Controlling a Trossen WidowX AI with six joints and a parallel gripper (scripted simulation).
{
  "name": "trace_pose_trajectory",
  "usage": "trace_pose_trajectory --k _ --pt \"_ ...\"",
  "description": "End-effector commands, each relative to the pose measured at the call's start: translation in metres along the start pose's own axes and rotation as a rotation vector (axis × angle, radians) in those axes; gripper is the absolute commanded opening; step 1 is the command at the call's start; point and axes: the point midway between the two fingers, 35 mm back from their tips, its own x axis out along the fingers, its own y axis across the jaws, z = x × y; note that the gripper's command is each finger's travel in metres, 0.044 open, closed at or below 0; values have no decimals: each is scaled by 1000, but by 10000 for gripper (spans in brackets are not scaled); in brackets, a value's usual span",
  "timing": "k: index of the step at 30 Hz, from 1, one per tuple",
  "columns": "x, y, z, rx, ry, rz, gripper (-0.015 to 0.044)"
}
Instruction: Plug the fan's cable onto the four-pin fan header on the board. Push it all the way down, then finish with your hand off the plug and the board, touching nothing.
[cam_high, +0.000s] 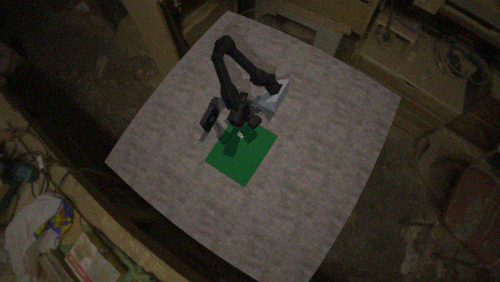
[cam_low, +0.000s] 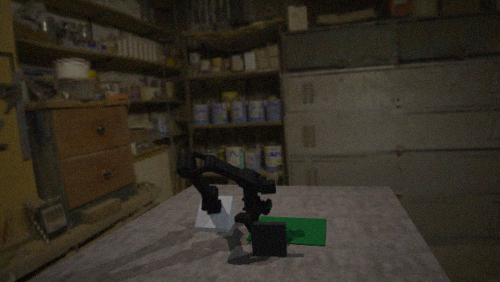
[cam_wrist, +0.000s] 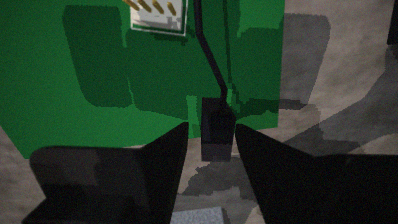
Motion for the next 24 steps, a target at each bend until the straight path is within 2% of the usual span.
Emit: trace_pose_trajectory --k 1,4,8,13,19,24 --pt "0 0 0 1 0 0 72" --pt "0 0 0 1 0 0 0" --pt "-2 0 0 0 0 1 0" --pt "-48 1 0 -7 2 -2 0" --pt "-49 1 1 -1 1 -3 0" --pt "-50 4 8 148 1 -3 0"
